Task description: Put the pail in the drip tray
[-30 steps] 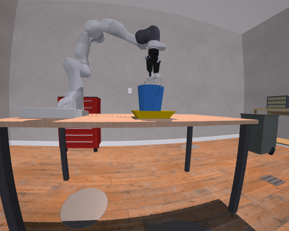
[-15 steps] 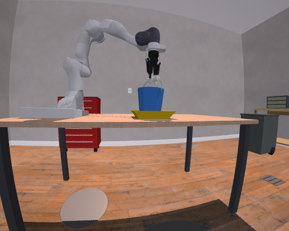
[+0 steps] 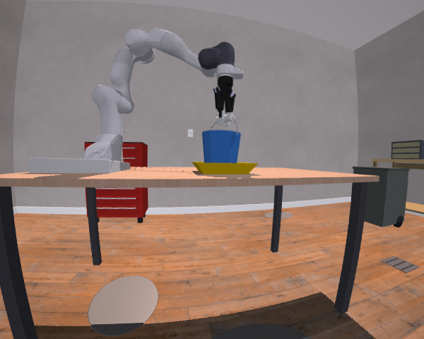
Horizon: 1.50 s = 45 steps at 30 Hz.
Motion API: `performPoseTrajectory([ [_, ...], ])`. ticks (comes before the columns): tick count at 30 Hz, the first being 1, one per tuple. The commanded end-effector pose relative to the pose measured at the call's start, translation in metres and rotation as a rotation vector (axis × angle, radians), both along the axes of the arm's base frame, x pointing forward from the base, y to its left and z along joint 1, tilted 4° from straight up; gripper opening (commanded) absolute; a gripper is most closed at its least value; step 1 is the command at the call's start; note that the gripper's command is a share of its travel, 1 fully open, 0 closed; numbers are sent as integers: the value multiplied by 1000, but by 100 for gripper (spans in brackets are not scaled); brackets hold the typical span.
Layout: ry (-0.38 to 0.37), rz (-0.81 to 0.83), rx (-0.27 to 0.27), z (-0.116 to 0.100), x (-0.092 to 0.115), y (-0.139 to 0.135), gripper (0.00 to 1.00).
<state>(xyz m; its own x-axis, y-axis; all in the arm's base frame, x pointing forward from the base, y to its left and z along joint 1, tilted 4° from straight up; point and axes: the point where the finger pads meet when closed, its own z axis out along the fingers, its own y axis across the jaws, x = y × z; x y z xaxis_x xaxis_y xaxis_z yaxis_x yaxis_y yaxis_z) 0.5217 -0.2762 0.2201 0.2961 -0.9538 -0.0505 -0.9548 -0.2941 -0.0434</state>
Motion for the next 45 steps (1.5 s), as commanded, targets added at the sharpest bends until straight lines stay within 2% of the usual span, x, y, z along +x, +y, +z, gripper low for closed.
performPoseTrajectory([
  [1,-15,6,-15,3,3,-5,0],
  [45,-15,6,-15,-3,3,-6,0],
])
